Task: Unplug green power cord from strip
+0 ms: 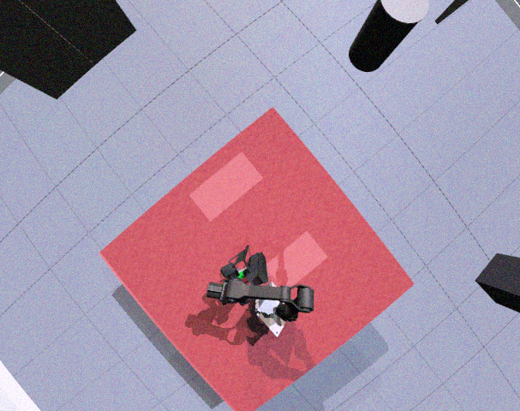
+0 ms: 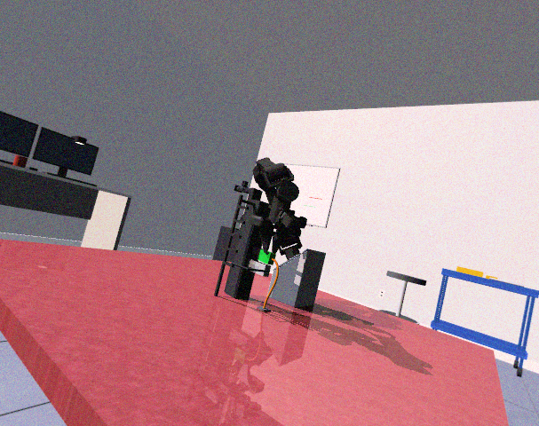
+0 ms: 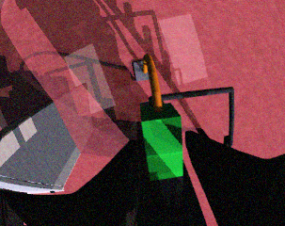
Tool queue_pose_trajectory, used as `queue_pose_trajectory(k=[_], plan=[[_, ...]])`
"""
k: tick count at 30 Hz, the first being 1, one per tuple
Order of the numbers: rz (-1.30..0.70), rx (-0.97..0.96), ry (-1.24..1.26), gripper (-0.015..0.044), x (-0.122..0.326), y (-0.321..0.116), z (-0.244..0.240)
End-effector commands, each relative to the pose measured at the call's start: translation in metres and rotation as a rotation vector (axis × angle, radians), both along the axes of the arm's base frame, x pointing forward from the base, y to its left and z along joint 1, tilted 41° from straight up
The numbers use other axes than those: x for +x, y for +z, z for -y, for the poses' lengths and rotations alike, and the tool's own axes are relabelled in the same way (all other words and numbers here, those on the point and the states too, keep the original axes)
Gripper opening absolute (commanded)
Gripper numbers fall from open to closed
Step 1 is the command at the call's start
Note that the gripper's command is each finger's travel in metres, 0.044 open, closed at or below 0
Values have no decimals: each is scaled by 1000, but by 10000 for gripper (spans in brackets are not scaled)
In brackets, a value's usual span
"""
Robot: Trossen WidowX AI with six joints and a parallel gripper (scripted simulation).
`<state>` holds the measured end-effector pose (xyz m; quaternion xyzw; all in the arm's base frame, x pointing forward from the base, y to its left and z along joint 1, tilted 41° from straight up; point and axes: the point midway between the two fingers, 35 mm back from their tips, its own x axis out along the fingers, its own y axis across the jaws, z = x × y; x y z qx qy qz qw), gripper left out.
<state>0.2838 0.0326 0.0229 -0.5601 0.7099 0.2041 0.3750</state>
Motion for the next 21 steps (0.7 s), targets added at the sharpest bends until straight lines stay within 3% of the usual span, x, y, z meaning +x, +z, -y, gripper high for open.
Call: queue_pose_trajectory(k=[1,4,14,21], plan=[[-4,-4,6,160,-1,-2,2],[-1,0,0,81,0,-1,1],[-1,0,0,0,0,-1,0],[-1,0,0,0,3,-5,-5]])
